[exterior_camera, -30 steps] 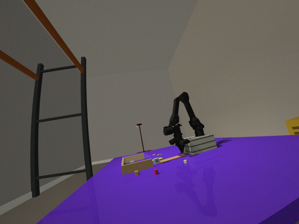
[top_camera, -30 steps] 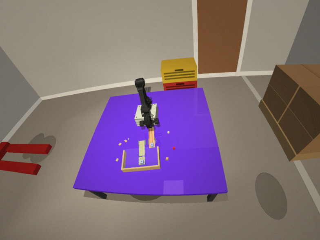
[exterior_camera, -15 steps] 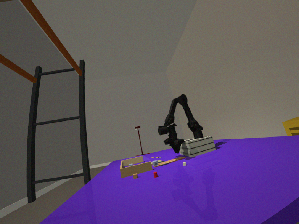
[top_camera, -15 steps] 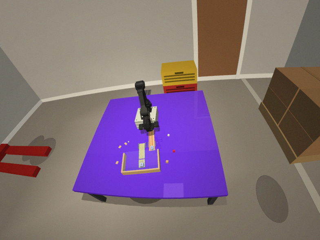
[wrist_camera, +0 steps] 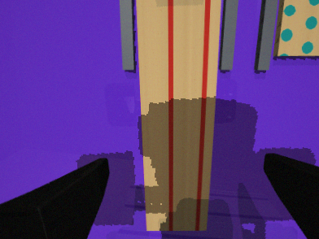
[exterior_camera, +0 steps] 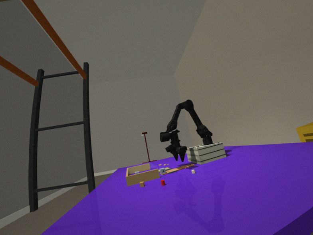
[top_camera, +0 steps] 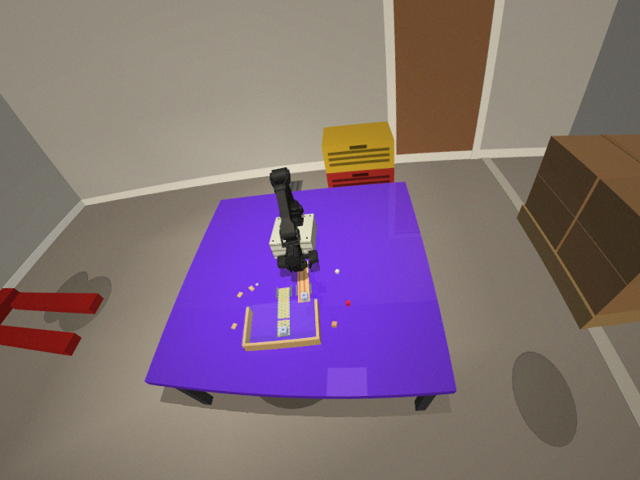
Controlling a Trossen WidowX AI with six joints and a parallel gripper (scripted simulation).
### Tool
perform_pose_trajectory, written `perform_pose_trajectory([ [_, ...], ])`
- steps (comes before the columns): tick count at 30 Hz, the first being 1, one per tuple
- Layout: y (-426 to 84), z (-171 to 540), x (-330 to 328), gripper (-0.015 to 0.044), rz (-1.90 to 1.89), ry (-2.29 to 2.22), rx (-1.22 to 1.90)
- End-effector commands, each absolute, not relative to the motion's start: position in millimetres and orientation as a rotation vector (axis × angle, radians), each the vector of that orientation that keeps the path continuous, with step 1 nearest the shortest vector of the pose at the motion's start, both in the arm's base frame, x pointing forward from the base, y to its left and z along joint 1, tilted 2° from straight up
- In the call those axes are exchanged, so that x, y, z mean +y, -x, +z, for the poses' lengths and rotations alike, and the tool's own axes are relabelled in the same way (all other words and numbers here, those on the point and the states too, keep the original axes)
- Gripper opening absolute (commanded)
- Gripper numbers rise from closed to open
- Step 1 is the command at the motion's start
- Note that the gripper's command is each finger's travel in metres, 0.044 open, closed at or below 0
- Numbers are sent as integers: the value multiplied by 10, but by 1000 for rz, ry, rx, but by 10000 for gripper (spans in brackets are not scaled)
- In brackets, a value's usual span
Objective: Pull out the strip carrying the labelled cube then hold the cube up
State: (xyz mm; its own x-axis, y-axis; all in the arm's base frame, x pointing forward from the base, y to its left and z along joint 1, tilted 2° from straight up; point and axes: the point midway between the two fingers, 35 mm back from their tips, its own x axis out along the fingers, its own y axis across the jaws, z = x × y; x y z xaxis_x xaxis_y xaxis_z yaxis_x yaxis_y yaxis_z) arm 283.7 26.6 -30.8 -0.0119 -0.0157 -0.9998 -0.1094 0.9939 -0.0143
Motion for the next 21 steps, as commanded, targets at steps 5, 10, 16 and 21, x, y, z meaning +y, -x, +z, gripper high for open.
perform_pose_trajectory([
  [5,-3120,-272,308,440,81,97,1577],
  [10,-3277,-253,325,440,81,97,1575],
  [16,-3466,-229,348,440,81,97,1573],
  [21,-3626,-207,369,440,81,97,1572],
])
